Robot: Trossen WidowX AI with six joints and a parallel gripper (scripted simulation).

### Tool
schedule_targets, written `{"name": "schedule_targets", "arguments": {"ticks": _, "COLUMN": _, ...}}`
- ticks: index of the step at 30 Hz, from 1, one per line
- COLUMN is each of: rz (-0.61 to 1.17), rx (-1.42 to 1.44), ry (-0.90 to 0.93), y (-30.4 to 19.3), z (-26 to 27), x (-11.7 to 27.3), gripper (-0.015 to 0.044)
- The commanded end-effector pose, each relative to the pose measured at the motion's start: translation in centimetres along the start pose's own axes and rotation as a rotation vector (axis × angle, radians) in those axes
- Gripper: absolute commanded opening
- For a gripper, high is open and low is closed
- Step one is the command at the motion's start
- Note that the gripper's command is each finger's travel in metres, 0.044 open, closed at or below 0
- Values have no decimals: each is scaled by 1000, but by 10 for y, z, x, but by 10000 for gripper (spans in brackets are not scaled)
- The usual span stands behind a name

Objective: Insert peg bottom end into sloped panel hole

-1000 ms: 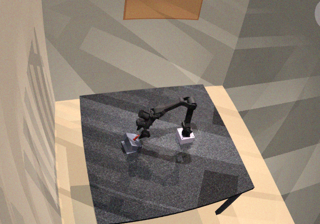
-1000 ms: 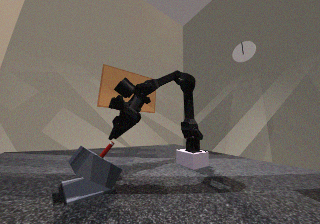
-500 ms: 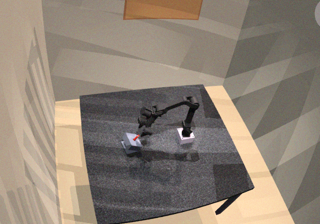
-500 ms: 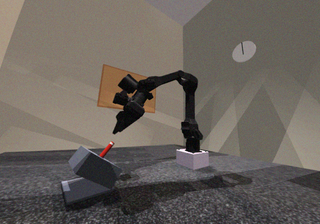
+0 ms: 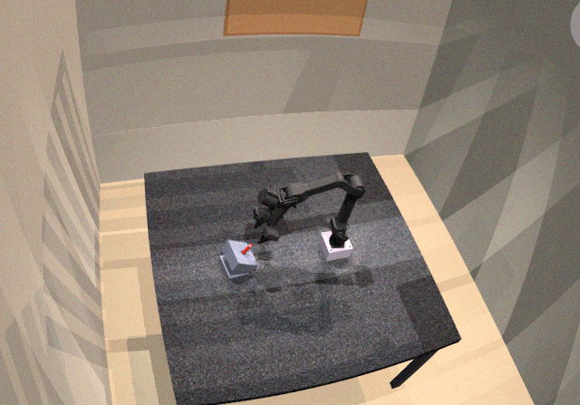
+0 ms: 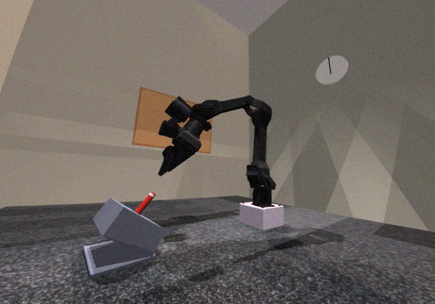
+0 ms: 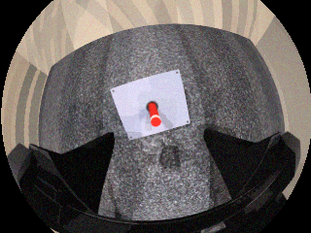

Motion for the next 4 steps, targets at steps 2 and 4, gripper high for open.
{"name": "schedule_targets", "arguments": {"ticks": 2, "rz": -6, "rx": 4, "ry": 1, "y": 1, "z": 0, "x": 10, "gripper": 440}}
{"name": "schedule_targets", "arguments": {"ticks": 4, "rz": -6, "rx": 4, "ry": 1, "y": 0, "z": 0, "x": 11, "gripper": 440}}
Point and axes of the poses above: the point midway between the two fingers, 35 mm back from their tips, its own x axis back along the fingers, its own z axis across the jaws, y = z × x, the point moved 8 cm from there along x, back along the fingers, and after that the axes turned 11 degrees about x, right-handed, at the moved point
